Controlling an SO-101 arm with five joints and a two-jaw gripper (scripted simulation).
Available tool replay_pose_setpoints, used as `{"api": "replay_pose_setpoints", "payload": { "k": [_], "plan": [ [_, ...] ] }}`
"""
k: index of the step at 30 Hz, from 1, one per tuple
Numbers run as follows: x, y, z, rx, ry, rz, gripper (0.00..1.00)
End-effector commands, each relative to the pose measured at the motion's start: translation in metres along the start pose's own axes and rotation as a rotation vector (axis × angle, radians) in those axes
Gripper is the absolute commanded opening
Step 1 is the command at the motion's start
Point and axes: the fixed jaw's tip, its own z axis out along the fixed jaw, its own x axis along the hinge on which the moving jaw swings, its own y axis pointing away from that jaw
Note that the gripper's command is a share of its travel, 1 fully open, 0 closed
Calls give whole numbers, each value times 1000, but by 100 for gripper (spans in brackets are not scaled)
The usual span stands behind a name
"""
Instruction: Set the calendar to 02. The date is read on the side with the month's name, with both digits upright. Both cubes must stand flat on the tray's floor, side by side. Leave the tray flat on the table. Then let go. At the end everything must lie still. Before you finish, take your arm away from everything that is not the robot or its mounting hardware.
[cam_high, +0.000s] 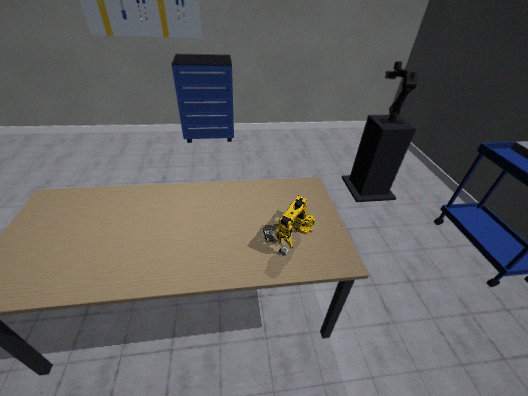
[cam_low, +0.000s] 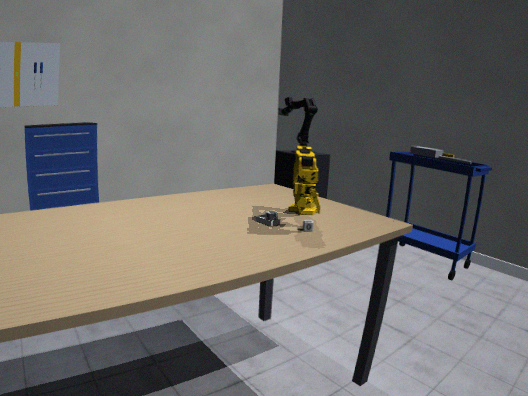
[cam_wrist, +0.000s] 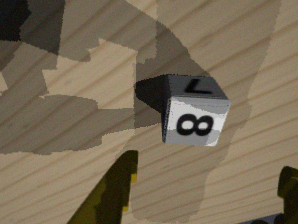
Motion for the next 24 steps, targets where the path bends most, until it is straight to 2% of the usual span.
{"api": "replay_pose_setpoints", "payload": {
  "k": [1, 14, 24],
  "plan": [
    [8, -2, -8, -1, 55, -24, 35],
    [8, -2, -7, -1, 55, -24, 35],
    [9, -2, 1, -1, 55, -24, 35]
  ]
}}
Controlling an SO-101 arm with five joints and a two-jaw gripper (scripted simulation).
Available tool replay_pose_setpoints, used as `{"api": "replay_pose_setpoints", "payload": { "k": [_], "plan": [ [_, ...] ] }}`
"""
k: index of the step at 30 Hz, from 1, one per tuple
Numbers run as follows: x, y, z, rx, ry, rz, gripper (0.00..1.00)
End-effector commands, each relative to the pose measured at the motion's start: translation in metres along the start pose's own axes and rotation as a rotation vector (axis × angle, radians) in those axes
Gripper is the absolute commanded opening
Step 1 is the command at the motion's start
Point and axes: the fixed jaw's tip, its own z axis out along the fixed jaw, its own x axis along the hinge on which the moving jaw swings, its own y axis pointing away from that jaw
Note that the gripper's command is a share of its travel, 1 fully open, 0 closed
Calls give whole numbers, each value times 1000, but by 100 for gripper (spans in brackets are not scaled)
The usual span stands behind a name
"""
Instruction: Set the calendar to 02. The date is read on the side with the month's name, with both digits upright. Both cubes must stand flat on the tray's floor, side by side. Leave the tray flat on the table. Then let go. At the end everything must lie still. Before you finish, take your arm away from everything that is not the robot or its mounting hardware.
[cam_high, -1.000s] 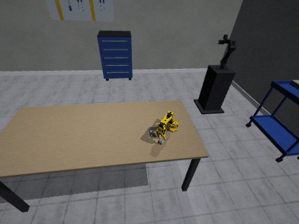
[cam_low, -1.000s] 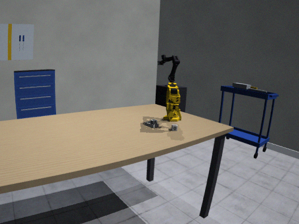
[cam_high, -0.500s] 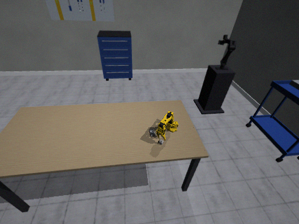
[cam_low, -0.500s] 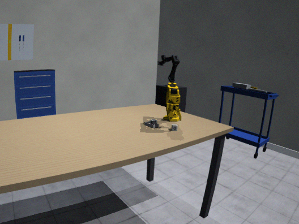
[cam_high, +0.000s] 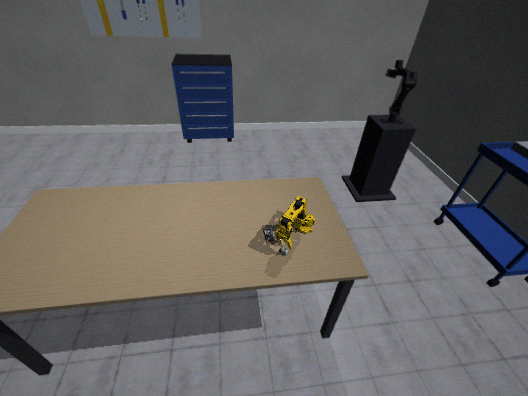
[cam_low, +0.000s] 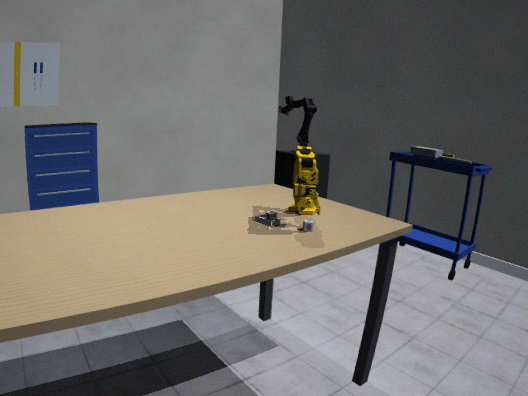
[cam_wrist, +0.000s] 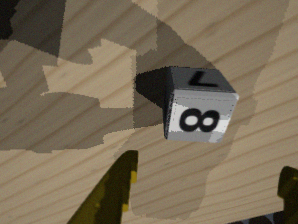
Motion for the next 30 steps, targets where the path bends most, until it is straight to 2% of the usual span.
{"api": "replay_pose_setpoints", "payload": {
  "k": [1, 16, 30],
  "plan": [
    [4, -3, -2, 0, 31, -23, 35],
    [5, -3, 21, 0, 31, -23, 35],
    [4, -3, 29, 0, 31, -23, 35]
  ]
}}
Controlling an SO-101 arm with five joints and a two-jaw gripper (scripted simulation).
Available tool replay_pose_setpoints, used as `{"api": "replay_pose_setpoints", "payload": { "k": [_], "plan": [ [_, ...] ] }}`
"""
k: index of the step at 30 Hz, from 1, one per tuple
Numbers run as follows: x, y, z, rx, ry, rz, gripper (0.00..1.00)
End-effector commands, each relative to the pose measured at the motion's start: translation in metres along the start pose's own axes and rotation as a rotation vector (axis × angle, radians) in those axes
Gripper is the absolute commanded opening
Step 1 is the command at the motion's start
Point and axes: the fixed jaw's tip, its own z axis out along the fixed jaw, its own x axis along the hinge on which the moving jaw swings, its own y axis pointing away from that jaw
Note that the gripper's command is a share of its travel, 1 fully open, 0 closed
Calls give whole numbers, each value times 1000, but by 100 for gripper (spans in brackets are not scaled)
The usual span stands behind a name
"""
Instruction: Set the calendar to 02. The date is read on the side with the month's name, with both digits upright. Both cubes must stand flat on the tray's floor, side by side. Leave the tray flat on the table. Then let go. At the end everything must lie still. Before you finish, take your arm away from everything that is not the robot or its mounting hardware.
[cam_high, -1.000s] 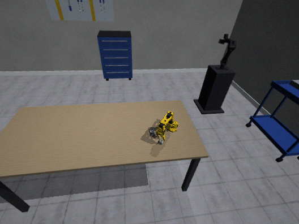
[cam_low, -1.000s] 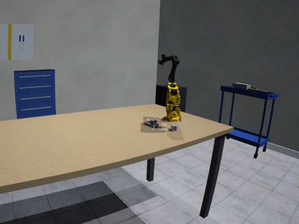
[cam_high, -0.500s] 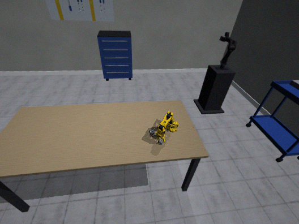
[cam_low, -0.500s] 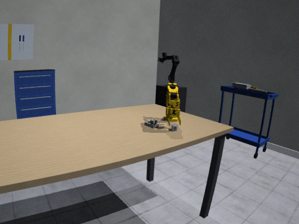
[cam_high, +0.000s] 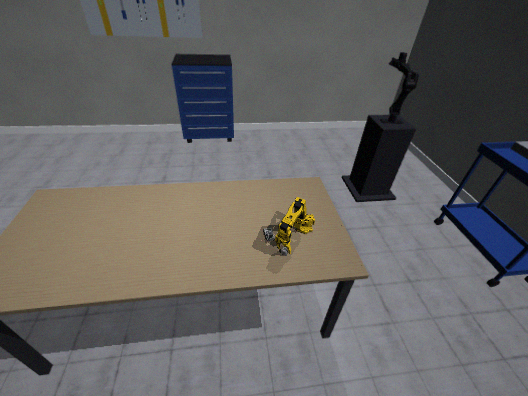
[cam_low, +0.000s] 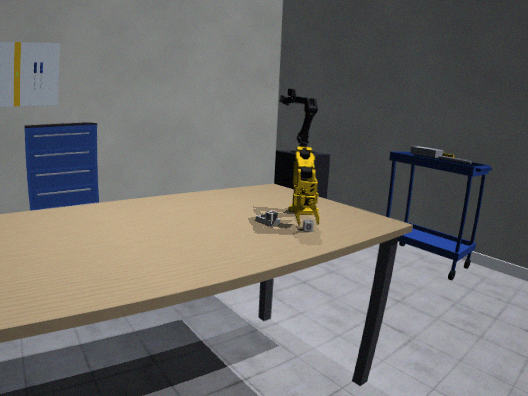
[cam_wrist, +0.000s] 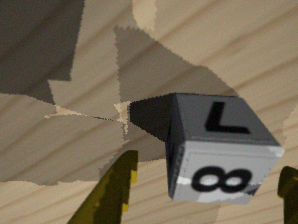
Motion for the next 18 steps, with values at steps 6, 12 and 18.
{"api": "replay_pose_setpoints", "payload": {
  "k": [6, 12, 18],
  "plan": [
    [4, -3, -3, 0, 28, -23, 35],
    [4, -3, -3, 0, 28, -23, 34],
    [4, -4, -3, 1, 28, -23, 32]
  ]
}}
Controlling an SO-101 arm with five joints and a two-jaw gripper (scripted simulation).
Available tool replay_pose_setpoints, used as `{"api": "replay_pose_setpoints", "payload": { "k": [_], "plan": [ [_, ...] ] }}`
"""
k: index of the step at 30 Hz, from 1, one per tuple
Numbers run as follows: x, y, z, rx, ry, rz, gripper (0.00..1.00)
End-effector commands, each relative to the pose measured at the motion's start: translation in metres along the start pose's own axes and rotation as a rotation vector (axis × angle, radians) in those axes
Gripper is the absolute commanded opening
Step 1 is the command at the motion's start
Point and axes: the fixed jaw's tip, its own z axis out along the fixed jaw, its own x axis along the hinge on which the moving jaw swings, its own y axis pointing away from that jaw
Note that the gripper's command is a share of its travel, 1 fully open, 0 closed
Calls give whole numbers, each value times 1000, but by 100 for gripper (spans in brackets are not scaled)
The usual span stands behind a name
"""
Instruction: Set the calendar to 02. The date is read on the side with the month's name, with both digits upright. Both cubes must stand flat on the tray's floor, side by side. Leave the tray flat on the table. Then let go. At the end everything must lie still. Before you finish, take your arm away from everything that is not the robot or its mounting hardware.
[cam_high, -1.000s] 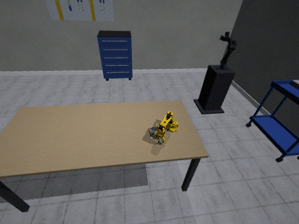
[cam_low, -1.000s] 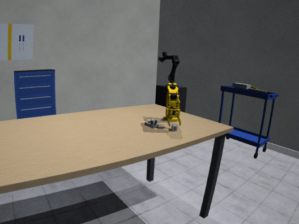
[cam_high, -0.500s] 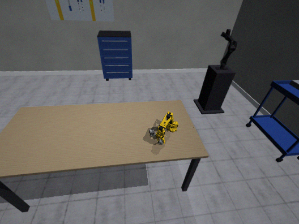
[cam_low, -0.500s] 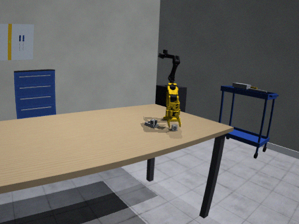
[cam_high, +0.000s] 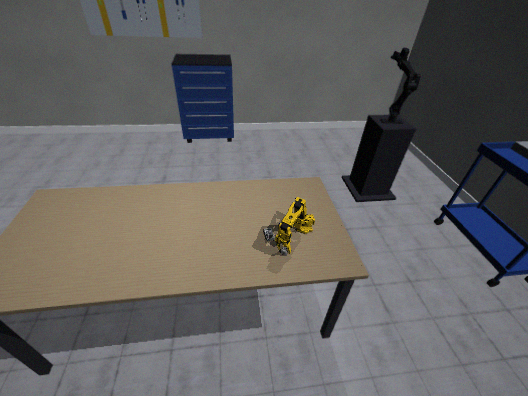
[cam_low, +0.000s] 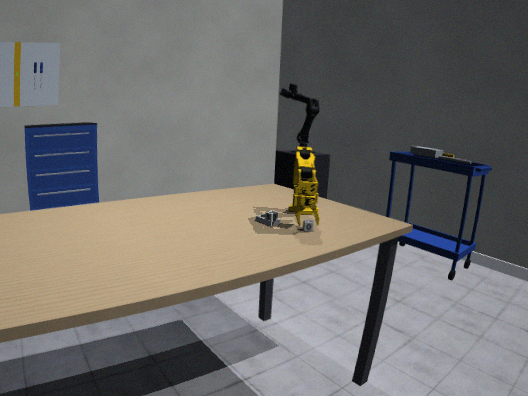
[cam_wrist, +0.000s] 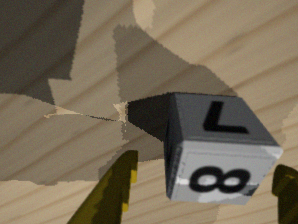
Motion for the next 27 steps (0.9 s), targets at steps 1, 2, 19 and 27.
{"api": "replay_pose_setpoints", "payload": {
  "k": [1, 2, 19, 27],
  "plan": [
    [3, -4, -3, 1, 25, -19, 32],
    [3, -4, -3, 1, 25, -19, 31],
    [3, -11, -3, 2, 25, -19, 20],
    [3, -13, -3, 3, 25, -19, 17]
  ]
}}
